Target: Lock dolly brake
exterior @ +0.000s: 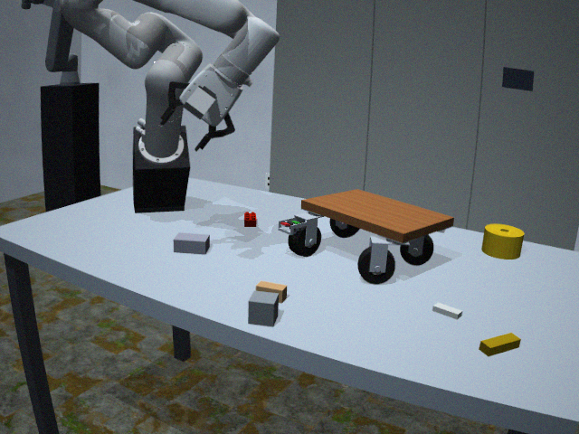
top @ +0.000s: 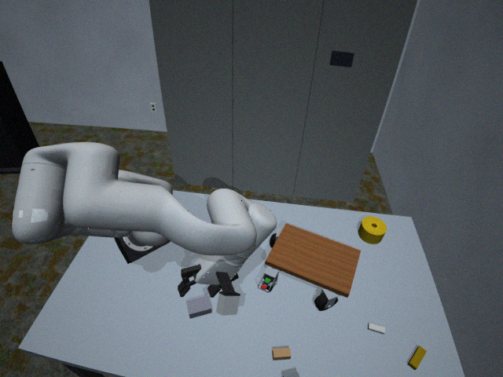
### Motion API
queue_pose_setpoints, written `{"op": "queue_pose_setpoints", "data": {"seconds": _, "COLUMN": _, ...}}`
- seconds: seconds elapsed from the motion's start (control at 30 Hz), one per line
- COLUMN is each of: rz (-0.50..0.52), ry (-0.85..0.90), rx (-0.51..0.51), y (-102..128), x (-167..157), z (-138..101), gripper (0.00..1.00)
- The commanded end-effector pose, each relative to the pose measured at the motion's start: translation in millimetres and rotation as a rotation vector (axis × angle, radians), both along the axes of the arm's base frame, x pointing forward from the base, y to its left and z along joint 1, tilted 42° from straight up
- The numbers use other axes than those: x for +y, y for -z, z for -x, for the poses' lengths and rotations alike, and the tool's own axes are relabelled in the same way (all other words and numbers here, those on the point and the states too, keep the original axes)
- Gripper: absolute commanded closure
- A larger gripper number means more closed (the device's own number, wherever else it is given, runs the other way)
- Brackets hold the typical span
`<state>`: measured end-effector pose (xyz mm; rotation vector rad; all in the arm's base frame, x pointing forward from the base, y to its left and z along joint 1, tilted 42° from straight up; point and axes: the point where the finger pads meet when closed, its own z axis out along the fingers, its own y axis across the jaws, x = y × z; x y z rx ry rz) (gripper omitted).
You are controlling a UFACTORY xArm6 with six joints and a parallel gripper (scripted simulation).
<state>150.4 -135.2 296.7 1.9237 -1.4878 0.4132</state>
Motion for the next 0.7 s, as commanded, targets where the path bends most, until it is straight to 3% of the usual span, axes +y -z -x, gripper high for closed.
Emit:
{"op": "queue_pose_setpoints", "data": {"seconds": 0.0, "rz": 0.000, "ry": 0.000, "rx": -0.002, "y": -1, "x": 0, "z": 0, "gripper": 0.00}}
{"op": "queue_pose_setpoints", "data": {"seconds": 0.53, "rz": 0.000, "ry": 0.000, "rx": -0.002, "y": -1, "x": 0, "z": 0, "gripper": 0.00}}
{"op": "queue_pose_setpoints", "data": {"seconds": 0.57, "rz": 0.000, "ry": -0.001, "rx": -0.002, "y": -1, "x": 0, "z": -1, "gripper": 1.00}}
{"op": "queue_pose_setpoints", "data": {"seconds": 0.67, "rz": -0.002, "ry": -0.051, "rx": -0.007, "y": 1, "x": 3, "z": -15, "gripper": 1.00}}
